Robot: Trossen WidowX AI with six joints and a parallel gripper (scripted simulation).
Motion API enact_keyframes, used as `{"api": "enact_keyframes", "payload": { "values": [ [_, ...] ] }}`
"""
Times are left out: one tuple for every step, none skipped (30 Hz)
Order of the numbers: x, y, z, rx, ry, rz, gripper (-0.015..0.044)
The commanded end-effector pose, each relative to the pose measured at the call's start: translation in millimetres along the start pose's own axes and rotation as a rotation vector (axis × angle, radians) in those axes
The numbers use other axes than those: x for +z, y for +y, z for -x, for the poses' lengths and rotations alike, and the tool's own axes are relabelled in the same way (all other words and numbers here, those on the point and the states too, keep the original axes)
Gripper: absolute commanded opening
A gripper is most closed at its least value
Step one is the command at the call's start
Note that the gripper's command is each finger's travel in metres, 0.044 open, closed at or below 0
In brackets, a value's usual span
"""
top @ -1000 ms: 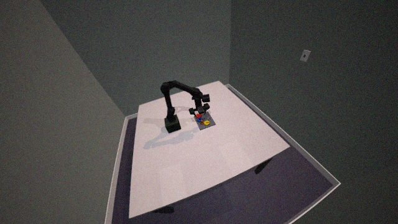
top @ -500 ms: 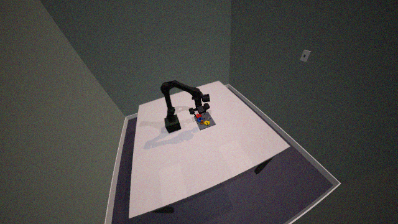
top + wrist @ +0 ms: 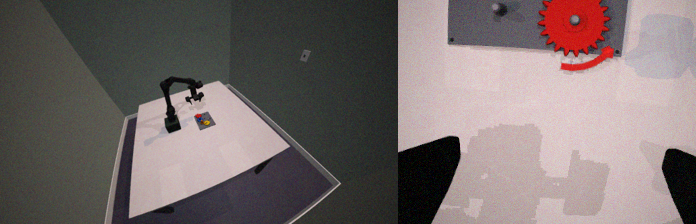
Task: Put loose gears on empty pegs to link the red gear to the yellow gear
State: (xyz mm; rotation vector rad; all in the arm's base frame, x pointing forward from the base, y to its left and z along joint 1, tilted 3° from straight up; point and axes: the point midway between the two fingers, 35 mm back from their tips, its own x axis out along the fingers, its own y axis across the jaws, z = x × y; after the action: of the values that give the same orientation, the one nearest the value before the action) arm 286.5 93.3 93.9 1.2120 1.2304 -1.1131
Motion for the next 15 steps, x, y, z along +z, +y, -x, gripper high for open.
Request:
{"api": "enact_keyframes", "payload": {
  "values": [
    [-51, -14, 9, 0.000, 0.009, -0.011, 0.0440],
    [-65, -20, 11, -0.002, 0.012, -0.014, 0.0440],
    [-79, -26, 14, -0.003, 0.015, -0.016, 0.0440],
    [-92, -34, 16, -0.005, 0.018, -0.018, 0.0440],
    [-105, -42, 18, -0.006, 0.021, -0.020, 0.0440],
    [-118, -50, 21, -0.009, 0.024, -0.022, 0.0440],
    [-130, -59, 23, -0.010, 0.028, -0.023, 0.0440],
    [-142, -69, 26, -0.012, 0.031, -0.024, 0.0440],
    [-151, -78, 28, -0.015, 0.033, -0.027, 0.0440],
    [-156, -83, 29, -0.017, 0.034, -0.029, 0.0440],
    [-158, -85, 30, -0.017, 0.034, -0.030, 0.0440],
    [-158, -85, 30, -0.017, 0.034, -0.030, 0.0440],
    [-158, -85, 30, -0.017, 0.034, -0.030, 0.0440],
    [-158, -85, 30, -0.017, 0.034, -0.030, 0.0440],
    [-158, -85, 30, -0.017, 0.034, -0.030, 0.0440]
  ]
}}
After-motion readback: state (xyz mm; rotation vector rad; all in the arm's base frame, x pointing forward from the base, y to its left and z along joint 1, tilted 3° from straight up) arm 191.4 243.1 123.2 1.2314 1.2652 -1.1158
